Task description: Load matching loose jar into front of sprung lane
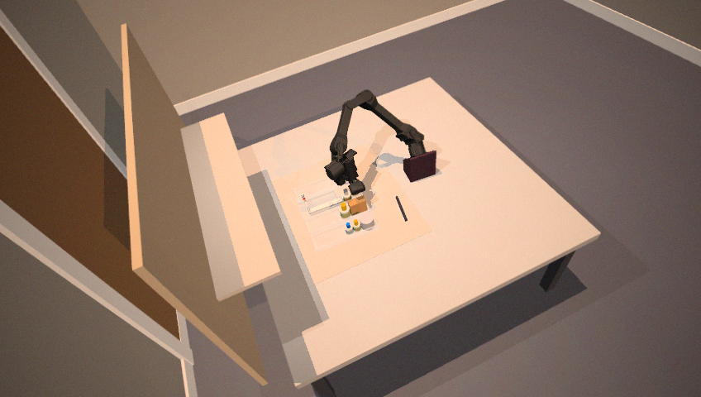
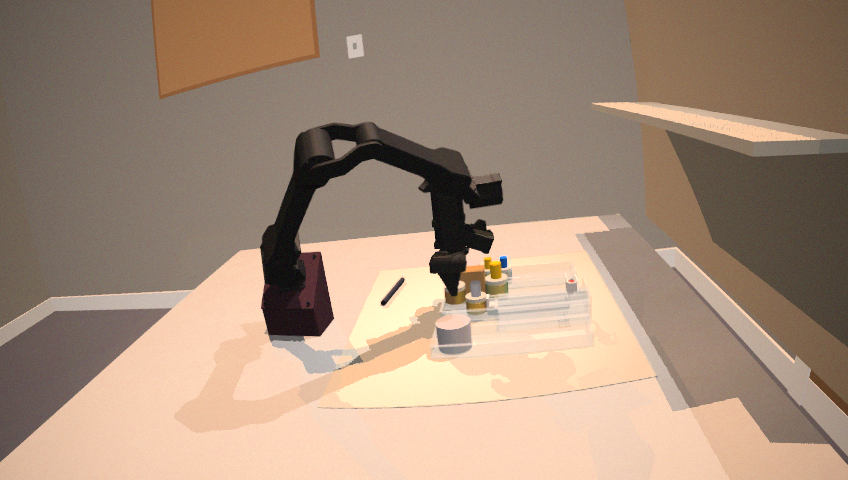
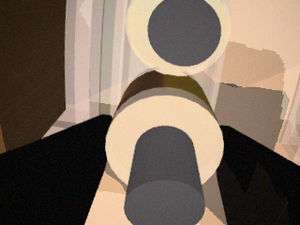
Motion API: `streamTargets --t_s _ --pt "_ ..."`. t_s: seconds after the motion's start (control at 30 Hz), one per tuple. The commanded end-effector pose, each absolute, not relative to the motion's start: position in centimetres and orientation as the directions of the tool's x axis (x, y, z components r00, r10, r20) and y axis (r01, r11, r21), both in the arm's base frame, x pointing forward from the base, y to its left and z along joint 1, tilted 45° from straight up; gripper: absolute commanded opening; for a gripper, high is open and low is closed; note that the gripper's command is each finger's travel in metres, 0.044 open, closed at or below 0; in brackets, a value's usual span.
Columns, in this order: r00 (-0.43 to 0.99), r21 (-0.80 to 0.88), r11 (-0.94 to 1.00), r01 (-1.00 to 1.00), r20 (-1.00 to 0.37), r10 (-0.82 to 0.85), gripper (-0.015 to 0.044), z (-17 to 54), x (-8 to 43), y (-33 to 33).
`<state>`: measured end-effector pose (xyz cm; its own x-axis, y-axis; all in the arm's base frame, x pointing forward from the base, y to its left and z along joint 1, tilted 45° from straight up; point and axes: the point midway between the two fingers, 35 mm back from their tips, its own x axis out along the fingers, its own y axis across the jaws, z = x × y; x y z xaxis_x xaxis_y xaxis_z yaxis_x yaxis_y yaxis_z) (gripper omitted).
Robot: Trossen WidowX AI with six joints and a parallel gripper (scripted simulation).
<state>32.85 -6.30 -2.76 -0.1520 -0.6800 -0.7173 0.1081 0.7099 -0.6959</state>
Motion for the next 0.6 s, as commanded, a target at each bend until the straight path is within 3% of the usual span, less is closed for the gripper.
streamTargets --t_s 0.0,0.57 --pt "-0.133 -0.702 0.702 0.119 -0.712 -0.689 0.0000 -2.58 33.46 -6.54" --pt "-0.133 -0.702 0.702 0.119 -0.712 -0.689 0.0000 -2.99 33.39 -6.93"
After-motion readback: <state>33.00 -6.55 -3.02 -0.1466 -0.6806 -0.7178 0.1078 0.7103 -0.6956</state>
